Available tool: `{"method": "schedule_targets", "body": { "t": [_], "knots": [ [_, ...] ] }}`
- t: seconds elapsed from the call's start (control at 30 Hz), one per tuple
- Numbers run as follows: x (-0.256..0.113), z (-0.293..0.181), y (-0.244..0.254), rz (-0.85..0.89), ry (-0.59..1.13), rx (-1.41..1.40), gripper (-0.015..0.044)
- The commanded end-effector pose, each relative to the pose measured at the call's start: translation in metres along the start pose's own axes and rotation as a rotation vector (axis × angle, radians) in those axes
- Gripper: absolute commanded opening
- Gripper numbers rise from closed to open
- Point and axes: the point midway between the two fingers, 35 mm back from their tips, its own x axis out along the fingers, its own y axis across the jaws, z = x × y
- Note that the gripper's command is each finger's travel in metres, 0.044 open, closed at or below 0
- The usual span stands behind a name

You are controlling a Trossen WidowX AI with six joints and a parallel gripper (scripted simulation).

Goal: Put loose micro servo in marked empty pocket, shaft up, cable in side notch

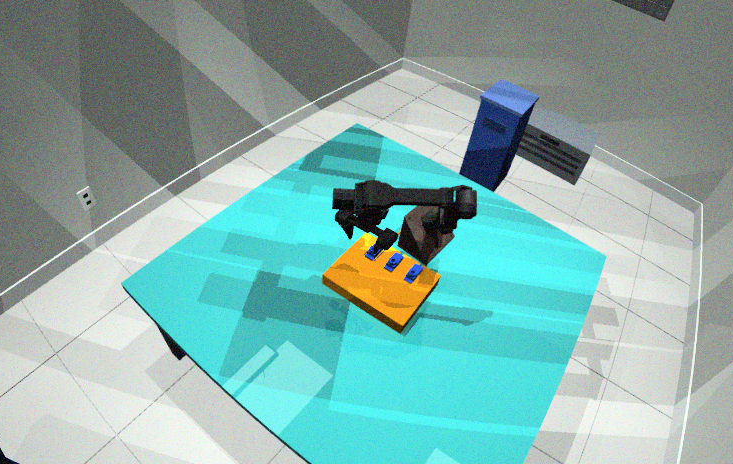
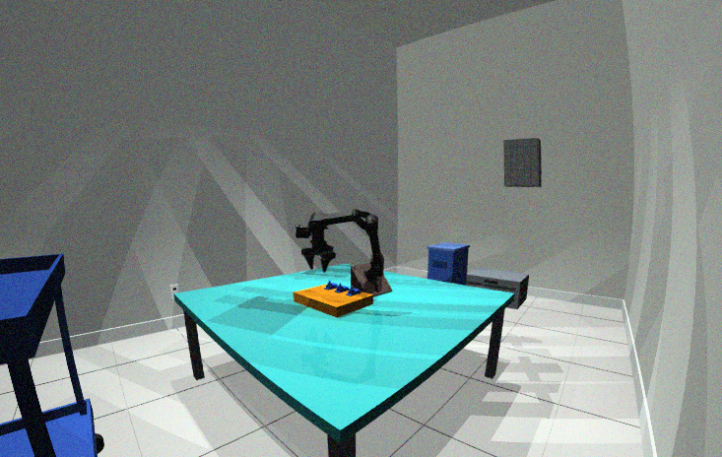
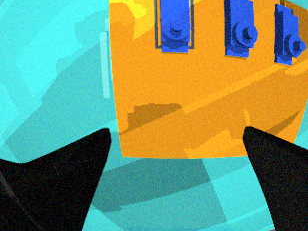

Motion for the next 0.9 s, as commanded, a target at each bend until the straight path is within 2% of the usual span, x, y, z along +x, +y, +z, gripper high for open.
{"method": "schedule_targets", "body": {
  "t": [0.0, 0.27, 0.87],
  "knots": [
    [-0.005, -0.009, -0.002, -0.009, -0.002, 0.013, 0.044],
    [-0.042, 0.001, 0.001, -0.036, -0.001, 0.116, 0.044],
    [-0.042, 0.001, 0.001, -0.036, -0.001, 0.116, 0.044]
  ]
}}
